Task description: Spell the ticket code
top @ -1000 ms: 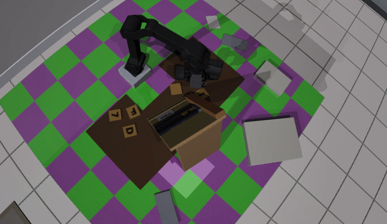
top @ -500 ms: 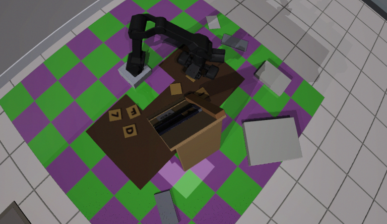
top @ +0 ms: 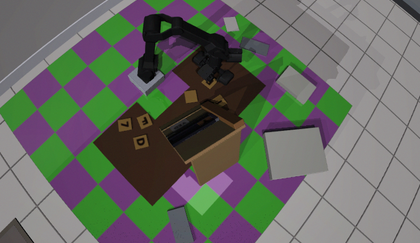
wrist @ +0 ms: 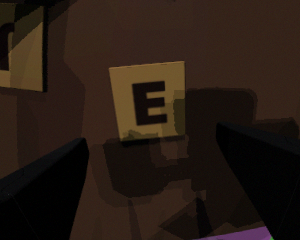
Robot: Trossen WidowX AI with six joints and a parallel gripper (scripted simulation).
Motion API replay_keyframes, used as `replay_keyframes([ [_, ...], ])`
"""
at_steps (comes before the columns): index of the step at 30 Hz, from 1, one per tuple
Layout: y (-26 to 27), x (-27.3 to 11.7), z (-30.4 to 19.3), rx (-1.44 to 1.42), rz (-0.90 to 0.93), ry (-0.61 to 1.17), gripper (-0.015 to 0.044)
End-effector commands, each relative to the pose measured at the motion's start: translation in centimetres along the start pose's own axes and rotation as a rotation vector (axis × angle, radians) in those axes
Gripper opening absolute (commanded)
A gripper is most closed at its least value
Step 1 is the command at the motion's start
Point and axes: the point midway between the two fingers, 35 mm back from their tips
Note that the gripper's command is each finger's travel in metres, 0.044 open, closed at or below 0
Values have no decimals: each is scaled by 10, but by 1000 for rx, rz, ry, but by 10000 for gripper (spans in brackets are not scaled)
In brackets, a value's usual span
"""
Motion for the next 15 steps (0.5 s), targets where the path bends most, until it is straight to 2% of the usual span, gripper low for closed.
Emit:
replay_keyframes([
  [1, -2, 6, 1, 8, -1, -7, 340],
  [7, -4, 34, 2, 8, -1, -7, 340],
  [15, -3, 35, 3, 8, -1, -7, 340],
])
Point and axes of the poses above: the point midway between the two fingers, 35 mm back from their tips, its own x axis out along the fingers, its own y axis across the jaws, z = x × y, and after that the axes turned 3 degrees about x, right-handed
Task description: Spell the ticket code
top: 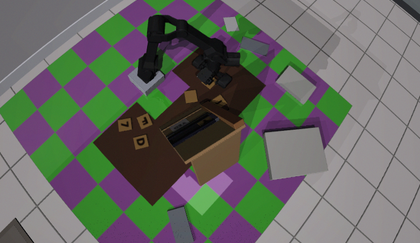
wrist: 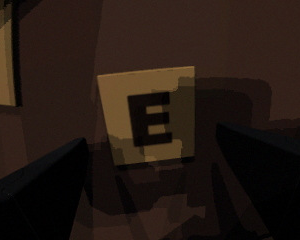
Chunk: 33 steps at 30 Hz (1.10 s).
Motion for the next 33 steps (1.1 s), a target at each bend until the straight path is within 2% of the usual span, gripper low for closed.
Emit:
replay_keyframes([
  [1, -1, 3, 2, 1, -1, -6, 340],
  [33, -1, 22, 2, 1, -1, -6, 340],
])
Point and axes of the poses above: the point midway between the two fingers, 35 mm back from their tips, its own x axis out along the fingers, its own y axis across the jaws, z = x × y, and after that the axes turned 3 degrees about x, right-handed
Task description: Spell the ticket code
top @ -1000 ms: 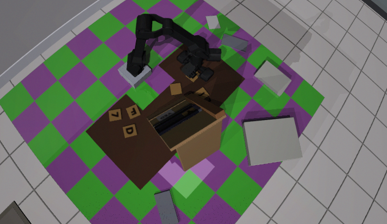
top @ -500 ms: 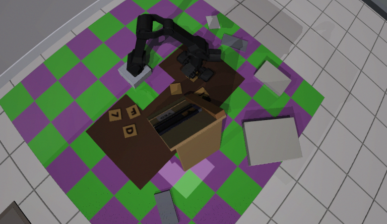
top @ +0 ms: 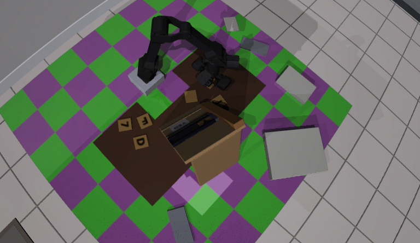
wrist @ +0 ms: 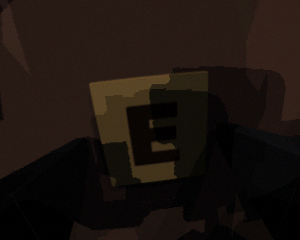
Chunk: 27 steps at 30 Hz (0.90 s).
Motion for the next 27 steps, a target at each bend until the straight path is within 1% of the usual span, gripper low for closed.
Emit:
replay_keyframes([
  [1, -1, 2, 2, -3, -1, -5, 340],
  [24, -1, 2, 2, -3, -1, -5, 340],
  [26, -1, 2, 2, -3, -1, -5, 288],
  [27, -1, 2, 2, -3, -1, -5, 281],
])
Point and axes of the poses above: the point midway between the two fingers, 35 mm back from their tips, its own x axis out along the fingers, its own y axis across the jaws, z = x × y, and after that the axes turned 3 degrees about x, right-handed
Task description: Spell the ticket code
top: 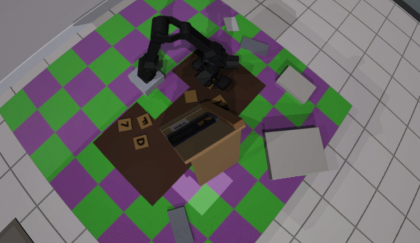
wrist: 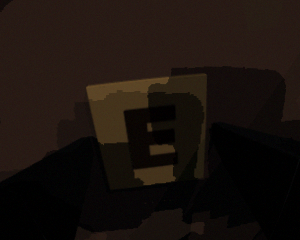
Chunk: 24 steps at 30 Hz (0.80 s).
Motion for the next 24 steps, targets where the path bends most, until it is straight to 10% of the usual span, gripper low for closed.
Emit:
replay_keyframes([
  [1, 0, 0, 1, -3, 2, -3, 274],
  [10, 0, 0, 1, -3, 2, -3, 214],
  [18, -1, -5, 1, -3, 2, -3, 4],
  [24, -2, -7, 1, -3, 2, -3, 0],
])
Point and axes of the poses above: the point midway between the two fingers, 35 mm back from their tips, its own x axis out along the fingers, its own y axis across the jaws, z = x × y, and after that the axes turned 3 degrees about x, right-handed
